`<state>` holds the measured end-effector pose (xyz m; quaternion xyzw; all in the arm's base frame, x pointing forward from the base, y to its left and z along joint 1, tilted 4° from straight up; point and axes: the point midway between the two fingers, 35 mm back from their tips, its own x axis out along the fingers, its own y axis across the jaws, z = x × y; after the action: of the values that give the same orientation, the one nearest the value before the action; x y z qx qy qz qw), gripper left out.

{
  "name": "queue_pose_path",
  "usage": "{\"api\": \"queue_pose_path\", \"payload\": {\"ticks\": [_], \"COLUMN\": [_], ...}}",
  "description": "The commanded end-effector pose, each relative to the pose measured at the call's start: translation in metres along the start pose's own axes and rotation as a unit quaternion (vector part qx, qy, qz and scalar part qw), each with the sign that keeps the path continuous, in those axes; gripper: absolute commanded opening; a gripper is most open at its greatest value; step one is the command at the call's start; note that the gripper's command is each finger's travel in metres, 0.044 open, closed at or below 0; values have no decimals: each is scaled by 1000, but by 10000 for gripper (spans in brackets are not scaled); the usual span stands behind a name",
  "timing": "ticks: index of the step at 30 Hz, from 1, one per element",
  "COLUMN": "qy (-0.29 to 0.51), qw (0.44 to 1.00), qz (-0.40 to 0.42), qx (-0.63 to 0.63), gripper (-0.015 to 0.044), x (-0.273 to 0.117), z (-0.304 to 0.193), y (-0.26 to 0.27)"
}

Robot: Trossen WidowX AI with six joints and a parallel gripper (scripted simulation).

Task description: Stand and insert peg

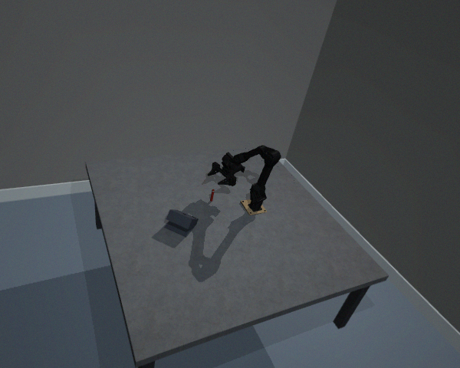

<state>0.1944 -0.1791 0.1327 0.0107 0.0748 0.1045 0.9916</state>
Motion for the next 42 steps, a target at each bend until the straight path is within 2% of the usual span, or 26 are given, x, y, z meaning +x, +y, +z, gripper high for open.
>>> {"api": "queue_pose_path", "payload": {"ticks": [1,13,27,42], "qy": [0,10,223,457], "qw": [1000,1000,971,884], "qz": [-1,3,52,57], "qx": [-4,0,70,82], "gripper": [440,440,440,440], "x": [-9,-9,20,30], "z": [68,77,41,12], "y": [11,15,19,23]}}
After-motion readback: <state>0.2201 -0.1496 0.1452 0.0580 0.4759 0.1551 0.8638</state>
